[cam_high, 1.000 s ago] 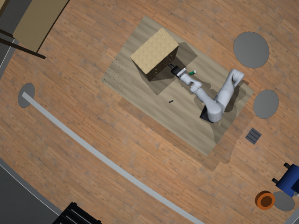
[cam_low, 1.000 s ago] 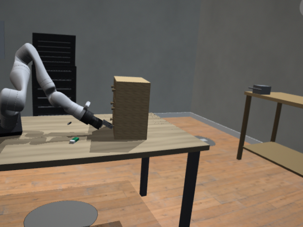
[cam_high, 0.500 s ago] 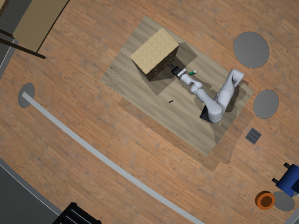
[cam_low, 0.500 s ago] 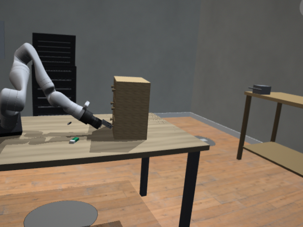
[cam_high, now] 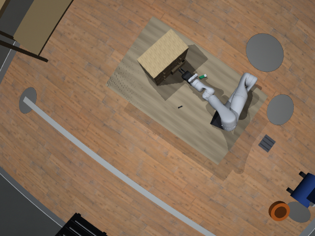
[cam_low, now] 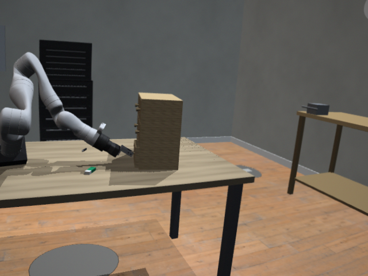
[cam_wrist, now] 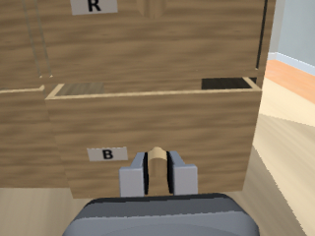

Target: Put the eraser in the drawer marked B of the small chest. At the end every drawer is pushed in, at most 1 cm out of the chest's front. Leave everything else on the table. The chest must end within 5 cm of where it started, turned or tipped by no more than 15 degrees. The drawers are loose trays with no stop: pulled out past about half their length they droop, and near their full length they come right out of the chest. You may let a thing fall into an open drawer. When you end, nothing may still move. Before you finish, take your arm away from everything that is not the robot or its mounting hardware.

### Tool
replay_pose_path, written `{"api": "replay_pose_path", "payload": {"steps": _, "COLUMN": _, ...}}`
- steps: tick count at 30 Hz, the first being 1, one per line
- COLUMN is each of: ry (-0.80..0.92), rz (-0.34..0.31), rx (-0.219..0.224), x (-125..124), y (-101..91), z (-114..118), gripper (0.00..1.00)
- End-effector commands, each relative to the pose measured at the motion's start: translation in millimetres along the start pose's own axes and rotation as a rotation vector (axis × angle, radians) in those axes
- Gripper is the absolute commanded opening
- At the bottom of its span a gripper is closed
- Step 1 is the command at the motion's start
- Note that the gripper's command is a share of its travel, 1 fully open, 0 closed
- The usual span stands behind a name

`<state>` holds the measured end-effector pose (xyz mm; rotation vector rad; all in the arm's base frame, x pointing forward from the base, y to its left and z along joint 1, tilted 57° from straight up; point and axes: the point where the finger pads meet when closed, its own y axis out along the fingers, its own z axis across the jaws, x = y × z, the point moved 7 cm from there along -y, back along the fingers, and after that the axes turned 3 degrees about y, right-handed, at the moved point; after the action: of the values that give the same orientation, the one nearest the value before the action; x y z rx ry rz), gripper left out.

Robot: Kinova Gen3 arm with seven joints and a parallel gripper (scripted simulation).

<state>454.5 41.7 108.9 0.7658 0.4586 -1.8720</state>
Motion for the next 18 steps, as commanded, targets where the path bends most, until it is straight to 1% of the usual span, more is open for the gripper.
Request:
{"api": "replay_pose_path", "payload": {"steps": 1, "ry": 0.0, "rz": -0.003, "rx": 0.004, "x": 3, "y": -4.5, "z": 1, "gripper": 0.37}}
{"api": "replay_pose_path", "payload": {"steps": 14, "ry": -0.001, "rz": -0.003, "rx": 0.005, "x": 13, "y": -21.0, "z": 2, "gripper": 0.37}}
{"api": "replay_pose_path", "payload": {"steps": 18, "ry": 0.001, "rz": 0.0, "rx": 0.005, "x": 13, "y": -23.3, "z": 2, "gripper": 0.37}}
